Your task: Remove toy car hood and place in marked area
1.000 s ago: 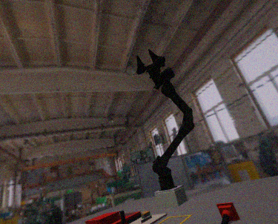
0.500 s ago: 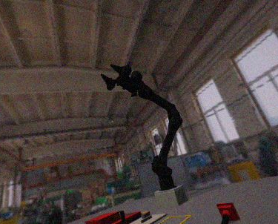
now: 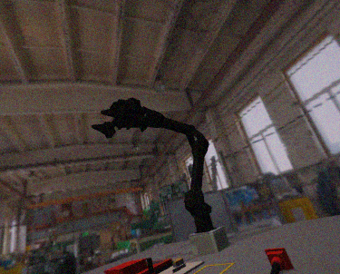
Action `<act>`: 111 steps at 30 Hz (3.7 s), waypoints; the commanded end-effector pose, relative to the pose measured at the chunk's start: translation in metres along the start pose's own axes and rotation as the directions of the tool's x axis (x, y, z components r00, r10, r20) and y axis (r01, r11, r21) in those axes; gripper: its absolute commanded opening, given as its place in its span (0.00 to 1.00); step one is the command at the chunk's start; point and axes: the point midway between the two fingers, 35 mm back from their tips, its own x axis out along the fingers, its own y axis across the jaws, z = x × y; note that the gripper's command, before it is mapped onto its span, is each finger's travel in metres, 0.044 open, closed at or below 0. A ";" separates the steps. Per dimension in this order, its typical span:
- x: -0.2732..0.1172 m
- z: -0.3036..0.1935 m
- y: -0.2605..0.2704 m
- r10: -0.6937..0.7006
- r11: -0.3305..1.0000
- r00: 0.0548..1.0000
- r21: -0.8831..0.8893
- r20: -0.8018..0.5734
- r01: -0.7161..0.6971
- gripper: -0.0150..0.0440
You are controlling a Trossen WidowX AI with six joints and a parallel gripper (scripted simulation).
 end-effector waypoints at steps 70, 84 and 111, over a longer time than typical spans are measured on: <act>0.065 -0.420 0.006 -0.094 0.960 0.145 -0.128 -0.985 -0.250 1.00; 0.066 -0.432 0.003 -0.094 0.960 0.145 -0.128 -0.985 -0.250 1.00; 0.068 -0.448 0.000 -0.094 0.960 0.145 -0.128 -0.985 -0.250 1.00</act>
